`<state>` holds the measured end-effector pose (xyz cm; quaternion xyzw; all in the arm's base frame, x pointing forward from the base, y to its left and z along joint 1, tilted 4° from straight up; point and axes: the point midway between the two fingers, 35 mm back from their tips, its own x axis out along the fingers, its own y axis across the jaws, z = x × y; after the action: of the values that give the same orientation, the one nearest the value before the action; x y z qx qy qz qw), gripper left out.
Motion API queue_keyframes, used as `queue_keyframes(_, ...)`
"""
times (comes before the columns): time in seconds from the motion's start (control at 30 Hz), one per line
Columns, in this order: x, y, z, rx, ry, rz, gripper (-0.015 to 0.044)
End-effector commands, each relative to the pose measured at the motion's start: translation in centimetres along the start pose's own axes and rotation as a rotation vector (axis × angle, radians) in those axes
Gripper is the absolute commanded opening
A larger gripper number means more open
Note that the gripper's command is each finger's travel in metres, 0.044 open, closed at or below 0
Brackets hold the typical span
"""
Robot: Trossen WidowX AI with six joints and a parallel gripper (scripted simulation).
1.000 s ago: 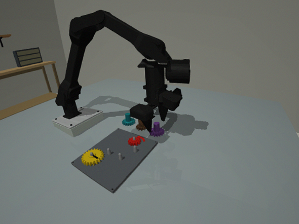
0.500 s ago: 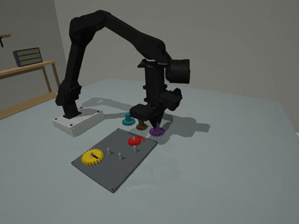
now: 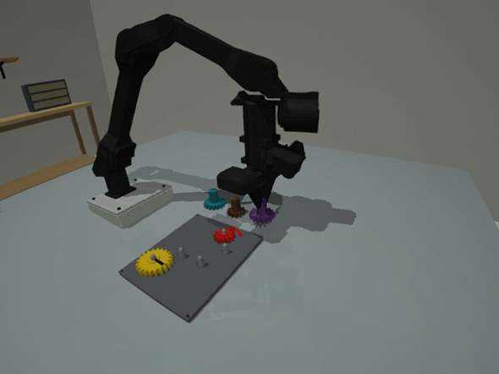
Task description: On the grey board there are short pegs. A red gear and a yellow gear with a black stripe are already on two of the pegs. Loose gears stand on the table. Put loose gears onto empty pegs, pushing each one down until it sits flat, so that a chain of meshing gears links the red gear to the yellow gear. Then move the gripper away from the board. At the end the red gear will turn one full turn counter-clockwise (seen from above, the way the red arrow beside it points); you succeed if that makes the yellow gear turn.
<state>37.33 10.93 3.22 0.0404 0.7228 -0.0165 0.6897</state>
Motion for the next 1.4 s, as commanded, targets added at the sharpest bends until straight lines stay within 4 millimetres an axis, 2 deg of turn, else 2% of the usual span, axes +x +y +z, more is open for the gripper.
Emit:
queue_keyframes(0.0, -1.0, 0.2, 0.3, 0.003, -0.007, 0.004, 0.0000)
queue_keyframes(1.37, -9.6, 0.7, 0.2, 0.000, -0.008, 0.004, 0.0000)
